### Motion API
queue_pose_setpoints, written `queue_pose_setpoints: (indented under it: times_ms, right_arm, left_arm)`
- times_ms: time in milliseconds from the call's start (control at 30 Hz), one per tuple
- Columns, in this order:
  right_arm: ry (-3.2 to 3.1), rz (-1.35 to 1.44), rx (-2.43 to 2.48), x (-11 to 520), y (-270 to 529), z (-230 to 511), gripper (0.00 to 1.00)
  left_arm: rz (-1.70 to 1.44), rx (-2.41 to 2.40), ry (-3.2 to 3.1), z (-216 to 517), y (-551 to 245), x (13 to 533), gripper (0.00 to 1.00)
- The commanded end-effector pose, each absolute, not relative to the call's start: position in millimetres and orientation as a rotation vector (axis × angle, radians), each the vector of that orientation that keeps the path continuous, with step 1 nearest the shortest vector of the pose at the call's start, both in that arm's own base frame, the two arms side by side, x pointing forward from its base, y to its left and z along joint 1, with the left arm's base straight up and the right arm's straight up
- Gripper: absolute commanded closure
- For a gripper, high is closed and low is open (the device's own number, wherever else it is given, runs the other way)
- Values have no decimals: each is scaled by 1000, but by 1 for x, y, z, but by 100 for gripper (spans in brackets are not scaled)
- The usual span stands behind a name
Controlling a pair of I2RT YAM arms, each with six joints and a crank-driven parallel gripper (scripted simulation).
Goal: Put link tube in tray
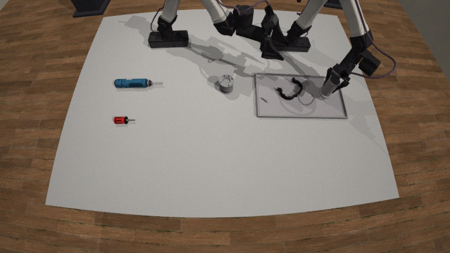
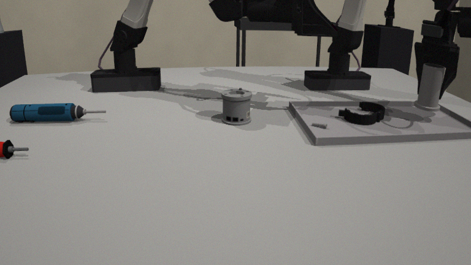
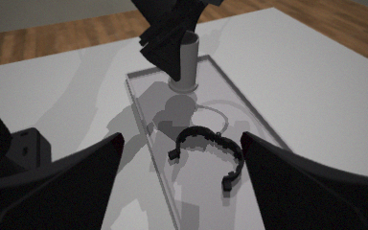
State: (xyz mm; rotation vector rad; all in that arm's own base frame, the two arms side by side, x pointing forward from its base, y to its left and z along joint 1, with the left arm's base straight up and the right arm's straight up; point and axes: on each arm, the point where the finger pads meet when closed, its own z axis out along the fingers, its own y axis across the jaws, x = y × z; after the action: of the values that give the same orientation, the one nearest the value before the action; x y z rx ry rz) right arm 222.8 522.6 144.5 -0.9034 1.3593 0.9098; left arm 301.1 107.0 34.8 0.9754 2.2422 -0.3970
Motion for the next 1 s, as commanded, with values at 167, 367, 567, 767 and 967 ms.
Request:
queue_pose_setpoints:
  times_ms: [167,367,567,767,967]
  right_arm:
    - [1297,933,-839,228,528,176,0]
    - [1297,933,-839,228,528,176,0]
    - [1297,933,-839,228,528,176,0]
    - [1297,933,-839,228,528,176,0]
    - [1297,933,-839,228,528,176,0]
  left_arm:
    - [-396,978,2202,27,105,309,50]
    - [-397,976,2214,15,104,310,50]
    - [-379,979,2206,13,108,312,37]
    - [-358,988,2188,38,122,298,19]
    - [-352,992,2189,68,141,282,19]
